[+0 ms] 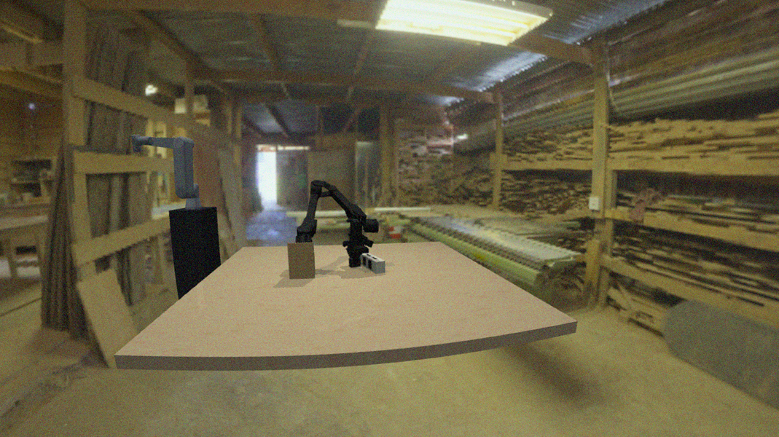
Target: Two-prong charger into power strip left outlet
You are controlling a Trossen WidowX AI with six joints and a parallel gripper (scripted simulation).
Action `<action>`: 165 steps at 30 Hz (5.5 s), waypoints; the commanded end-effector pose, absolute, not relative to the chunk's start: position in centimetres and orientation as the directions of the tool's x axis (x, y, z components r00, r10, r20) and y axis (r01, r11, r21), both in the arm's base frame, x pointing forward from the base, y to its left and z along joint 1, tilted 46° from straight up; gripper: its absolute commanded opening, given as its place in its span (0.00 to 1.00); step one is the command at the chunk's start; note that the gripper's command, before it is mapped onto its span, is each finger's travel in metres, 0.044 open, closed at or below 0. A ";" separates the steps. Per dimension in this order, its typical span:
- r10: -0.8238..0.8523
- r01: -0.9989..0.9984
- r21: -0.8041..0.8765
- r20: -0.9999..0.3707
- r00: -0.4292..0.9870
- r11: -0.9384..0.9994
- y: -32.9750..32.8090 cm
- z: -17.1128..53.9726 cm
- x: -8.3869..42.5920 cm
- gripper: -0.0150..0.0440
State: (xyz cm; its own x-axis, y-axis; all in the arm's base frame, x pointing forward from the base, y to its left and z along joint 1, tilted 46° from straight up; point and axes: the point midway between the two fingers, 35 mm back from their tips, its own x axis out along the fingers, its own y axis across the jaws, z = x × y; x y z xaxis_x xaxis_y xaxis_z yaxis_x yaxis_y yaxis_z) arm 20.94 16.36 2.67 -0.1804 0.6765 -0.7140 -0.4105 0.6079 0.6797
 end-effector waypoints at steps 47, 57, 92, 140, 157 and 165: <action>0.679 -0.404 0.684 -0.711 -0.182 0.608 16.8 3.0 21.8 0.25; 0.679 -0.404 0.684 -0.711 -0.182 0.608 17.0 3.1 22.1 0.25; 0.679 -0.404 0.684 -0.711 -0.182 0.607 17.3 3.4 23.1 0.25; 0.680 -0.405 0.683 -0.711 -0.181 0.607 17.8 4.0 24.7 0.25; 0.679 -0.405 0.683 -0.711 -0.181 0.607 17.7 4.1 24.5 0.25; 0.679 -0.405 0.683 -0.711 -0.181 0.607 17.6 4.1 24.5 0.25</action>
State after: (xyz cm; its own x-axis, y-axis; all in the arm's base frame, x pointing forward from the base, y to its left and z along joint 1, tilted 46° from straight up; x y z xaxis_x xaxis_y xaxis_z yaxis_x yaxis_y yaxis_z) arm 23.50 17.54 3.52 -0.2116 0.6681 -0.7134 -0.3825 0.6151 0.6895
